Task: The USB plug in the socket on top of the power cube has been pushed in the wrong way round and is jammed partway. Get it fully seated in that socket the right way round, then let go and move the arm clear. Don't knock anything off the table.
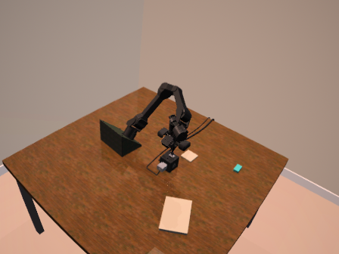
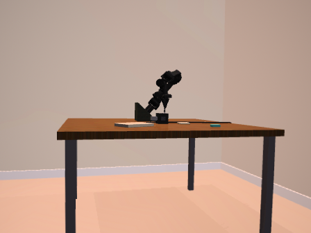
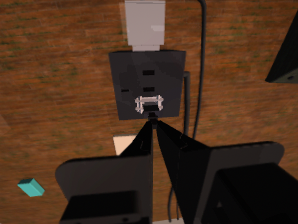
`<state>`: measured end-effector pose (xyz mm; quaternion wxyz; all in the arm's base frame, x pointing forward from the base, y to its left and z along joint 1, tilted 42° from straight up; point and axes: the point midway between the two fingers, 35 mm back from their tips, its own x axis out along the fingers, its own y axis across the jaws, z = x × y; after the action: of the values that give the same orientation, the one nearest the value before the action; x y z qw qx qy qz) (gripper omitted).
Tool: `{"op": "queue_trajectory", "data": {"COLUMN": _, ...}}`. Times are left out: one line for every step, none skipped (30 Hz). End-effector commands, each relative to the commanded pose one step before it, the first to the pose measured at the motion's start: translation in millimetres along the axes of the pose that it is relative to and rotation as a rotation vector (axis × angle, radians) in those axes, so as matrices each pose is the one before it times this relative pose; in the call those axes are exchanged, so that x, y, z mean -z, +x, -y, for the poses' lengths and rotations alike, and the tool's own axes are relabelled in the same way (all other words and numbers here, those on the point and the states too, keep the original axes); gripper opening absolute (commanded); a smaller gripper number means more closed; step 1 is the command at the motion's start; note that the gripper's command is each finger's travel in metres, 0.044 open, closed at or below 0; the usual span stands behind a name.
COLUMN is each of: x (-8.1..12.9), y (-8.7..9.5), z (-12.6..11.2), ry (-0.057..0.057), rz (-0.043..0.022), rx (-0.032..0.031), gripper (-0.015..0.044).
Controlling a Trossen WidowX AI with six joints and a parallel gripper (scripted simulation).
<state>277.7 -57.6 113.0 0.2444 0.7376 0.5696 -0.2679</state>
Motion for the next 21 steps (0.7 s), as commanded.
{"op": "queue_trajectory", "data": {"x": 0.45, "y": 1.19, "z": -0.39, "ry": 0.0024, "rz": -0.00308, "rx": -0.00103, "gripper": 0.0}}
{"op": "queue_trajectory", "data": {"x": -0.01, "y": 0.12, "z": 0.0, "ry": 0.0, "rz": 0.0, "rx": 0.0, "gripper": 0.0}}
{"op": "queue_trajectory", "data": {"x": -0.01, "y": 0.12, "z": 0.0, "ry": 0.0, "rz": 0.0, "rx": 0.0, "gripper": 0.0}}
{"op": "queue_trajectory", "data": {"x": -0.01, "y": 0.12, "z": 0.0, "ry": 0.0, "rz": 0.0, "rx": 0.0, "gripper": 0.0}}
{"op": "queue_trajectory", "data": {"x": -0.01, "y": 0.12, "z": 0.0, "ry": 0.0, "rz": 0.0, "rx": 0.0, "gripper": 0.0}}
{"op": "queue_trajectory", "data": {"x": -0.01, "y": 0.12, "z": 0.0, "ry": 0.0, "rz": 0.0, "rx": 0.0, "gripper": 0.0}}
{"op": "queue_trajectory", "data": {"x": -0.01, "y": 0.12, "z": 0.0, "ry": 0.0, "rz": 0.0, "rx": 0.0, "gripper": 0.0}}
{"op": "queue_trajectory", "data": {"x": -0.01, "y": 0.12, "z": 0.0, "ry": 0.0, "rz": 0.0, "rx": 0.0, "gripper": 0.0}}
{"op": "queue_trajectory", "data": {"x": -0.01, "y": 0.12, "z": 0.0, "ry": 0.0, "rz": 0.0, "rx": 0.0, "gripper": 0.0}}
{"op": "queue_trajectory", "data": {"x": -0.01, "y": 0.12, "z": 0.0, "ry": 0.0, "rz": 0.0, "rx": 0.0, "gripper": 0.0}}
{"op": "queue_trajectory", "data": {"x": -0.01, "y": 0.12, "z": 0.0, "ry": 0.0, "rz": 0.0, "rx": 0.0, "gripper": 0.0}}
{"op": "queue_trajectory", "data": {"x": -0.01, "y": 0.12, "z": 0.0, "ry": 0.0, "rz": 0.0, "rx": 0.0, "gripper": 0.0}}
{"op": "queue_trajectory", "data": {"x": -0.01, "y": 0.12, "z": 0.0, "ry": 0.0, "rz": 0.0, "rx": 0.0, "gripper": 0.0}}
{"op": "queue_trajectory", "data": {"x": -0.01, "y": 0.12, "z": 0.0, "ry": 0.0, "rz": 0.0, "rx": 0.0, "gripper": 0.0}}
{"op": "queue_trajectory", "data": {"x": -0.01, "y": 0.12, "z": 0.0, "ry": 0.0, "rz": 0.0, "rx": 0.0, "gripper": 0.0}}
{"op": "queue_trajectory", "data": {"x": -0.01, "y": 0.12, "z": 0.0, "ry": 0.0, "rz": 0.0, "rx": 0.0, "gripper": 0.0}}
{"op": "queue_trajectory", "data": {"x": -0.01, "y": 0.12, "z": 0.0, "ry": 0.0, "rz": 0.0, "rx": 0.0, "gripper": 0.0}}
{"op": "queue_trajectory", "data": {"x": -0.01, "y": 0.12, "z": 0.0, "ry": 0.0, "rz": 0.0, "rx": 0.0, "gripper": 0.0}}
{"op": "queue_trajectory", "data": {"x": -0.01, "y": 0.12, "z": 0.0, "ry": 0.0, "rz": 0.0, "rx": 0.0, "gripper": 0.0}}
{"op": "queue_trajectory", "data": {"x": -0.01, "y": 0.12, "z": 0.0, "ry": 0.0, "rz": 0.0, "rx": 0.0, "gripper": 0.0}}
{"op": "queue_trajectory", "data": {"x": -0.01, "y": 0.12, "z": 0.0, "ry": 0.0, "rz": 0.0, "rx": 0.0, "gripper": 0.0}}
